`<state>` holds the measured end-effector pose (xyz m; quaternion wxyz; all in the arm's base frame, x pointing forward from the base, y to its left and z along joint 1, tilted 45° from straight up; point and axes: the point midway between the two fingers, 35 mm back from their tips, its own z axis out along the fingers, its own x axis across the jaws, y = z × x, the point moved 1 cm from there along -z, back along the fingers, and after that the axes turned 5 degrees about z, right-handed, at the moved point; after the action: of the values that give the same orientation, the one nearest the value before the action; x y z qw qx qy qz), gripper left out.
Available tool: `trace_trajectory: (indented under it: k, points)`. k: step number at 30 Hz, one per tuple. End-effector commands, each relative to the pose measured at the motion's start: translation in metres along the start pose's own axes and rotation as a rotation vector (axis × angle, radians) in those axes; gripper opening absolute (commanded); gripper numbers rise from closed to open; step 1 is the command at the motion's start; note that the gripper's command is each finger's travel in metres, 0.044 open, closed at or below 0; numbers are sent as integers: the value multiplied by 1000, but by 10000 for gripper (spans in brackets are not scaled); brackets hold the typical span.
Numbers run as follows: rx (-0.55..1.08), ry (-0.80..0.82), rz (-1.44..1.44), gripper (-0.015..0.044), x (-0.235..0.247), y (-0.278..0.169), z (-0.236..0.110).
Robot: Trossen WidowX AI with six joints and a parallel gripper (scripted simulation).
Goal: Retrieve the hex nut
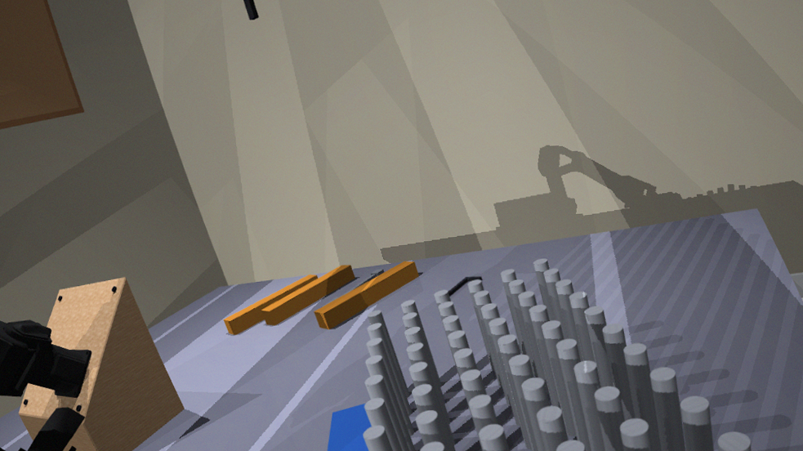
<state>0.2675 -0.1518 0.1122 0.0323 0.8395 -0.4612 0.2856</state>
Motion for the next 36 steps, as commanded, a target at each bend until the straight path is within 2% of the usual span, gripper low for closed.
trace_trajectory:
  k: [1,20,21,22,36]
  points:
    - [11,5,-1,0,1,-14,-13]
    - [17,9,7,0,-15,-72,-98]
    - [18,9,7,0,-15,-73,-101]
    - [8,1,-2,0,-14,-68,-88]
    - [-44,57,-363,0,-9,-64,-95]
